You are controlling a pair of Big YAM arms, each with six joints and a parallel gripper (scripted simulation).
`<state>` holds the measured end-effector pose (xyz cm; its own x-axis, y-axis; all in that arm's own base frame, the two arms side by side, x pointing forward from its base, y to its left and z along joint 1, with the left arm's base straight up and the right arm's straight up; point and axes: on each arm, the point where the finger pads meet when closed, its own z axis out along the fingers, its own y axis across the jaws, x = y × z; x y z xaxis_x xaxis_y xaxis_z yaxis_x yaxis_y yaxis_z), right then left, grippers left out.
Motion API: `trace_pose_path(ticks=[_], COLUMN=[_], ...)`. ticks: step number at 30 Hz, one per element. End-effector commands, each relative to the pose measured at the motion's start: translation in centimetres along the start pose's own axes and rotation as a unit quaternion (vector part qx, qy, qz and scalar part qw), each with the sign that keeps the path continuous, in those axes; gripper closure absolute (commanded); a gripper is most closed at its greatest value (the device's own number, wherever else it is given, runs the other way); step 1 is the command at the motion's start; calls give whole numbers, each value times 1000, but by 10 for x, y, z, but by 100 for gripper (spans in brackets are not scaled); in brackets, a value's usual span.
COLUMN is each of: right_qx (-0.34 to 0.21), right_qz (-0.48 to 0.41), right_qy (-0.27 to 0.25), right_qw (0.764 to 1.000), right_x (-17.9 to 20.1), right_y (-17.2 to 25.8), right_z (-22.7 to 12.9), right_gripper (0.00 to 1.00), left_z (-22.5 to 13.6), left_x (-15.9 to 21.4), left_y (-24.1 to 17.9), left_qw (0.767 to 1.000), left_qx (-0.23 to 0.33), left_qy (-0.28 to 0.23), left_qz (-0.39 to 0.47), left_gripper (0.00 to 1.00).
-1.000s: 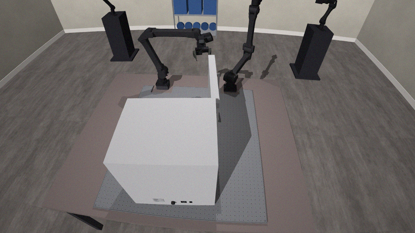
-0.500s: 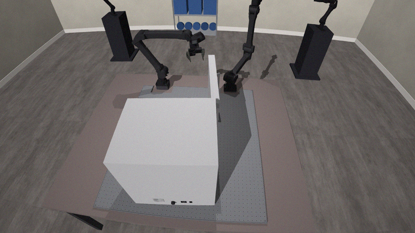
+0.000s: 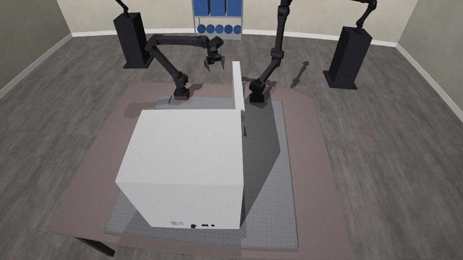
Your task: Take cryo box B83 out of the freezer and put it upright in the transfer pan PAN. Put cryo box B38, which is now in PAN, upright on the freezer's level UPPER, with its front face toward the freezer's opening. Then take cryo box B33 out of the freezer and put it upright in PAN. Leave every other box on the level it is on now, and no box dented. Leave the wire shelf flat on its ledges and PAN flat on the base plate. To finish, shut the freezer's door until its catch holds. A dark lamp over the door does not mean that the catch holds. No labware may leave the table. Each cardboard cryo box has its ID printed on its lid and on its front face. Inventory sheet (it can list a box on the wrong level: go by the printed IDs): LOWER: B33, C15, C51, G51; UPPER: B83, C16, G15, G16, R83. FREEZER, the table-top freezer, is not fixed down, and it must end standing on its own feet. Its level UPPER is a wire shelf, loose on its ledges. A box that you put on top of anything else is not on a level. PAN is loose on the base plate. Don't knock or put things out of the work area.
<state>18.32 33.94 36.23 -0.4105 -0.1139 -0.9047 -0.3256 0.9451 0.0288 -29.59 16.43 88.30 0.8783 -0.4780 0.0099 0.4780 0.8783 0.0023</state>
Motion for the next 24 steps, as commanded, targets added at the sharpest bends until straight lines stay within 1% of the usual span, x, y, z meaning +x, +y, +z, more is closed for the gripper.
trace_pose_path(ticks=[1,8,14,24], right_qx=[1,1,-11,-11], right_qz=[-17,-17,8,7], right_qy=[-2,-2,-21,-23], right_qw=[1000,1000,1000,1000], right_x=[-1,-9,-49,-59], right_y=[3,3,10,10], right_z=[10,27,31,50], right_gripper=[0,0,0,0], left_z=[1,1,1,1], left_x=[13,13,13,13], left_y=[1,1,1,1], left_qw=[1000,1000,1000,1000], left_qx=[-1,-1,-1,-1], left_qy=[18,18,18,18], left_qz=[-6,-6,-6,-6], left_gripper=[100,100,100,100])
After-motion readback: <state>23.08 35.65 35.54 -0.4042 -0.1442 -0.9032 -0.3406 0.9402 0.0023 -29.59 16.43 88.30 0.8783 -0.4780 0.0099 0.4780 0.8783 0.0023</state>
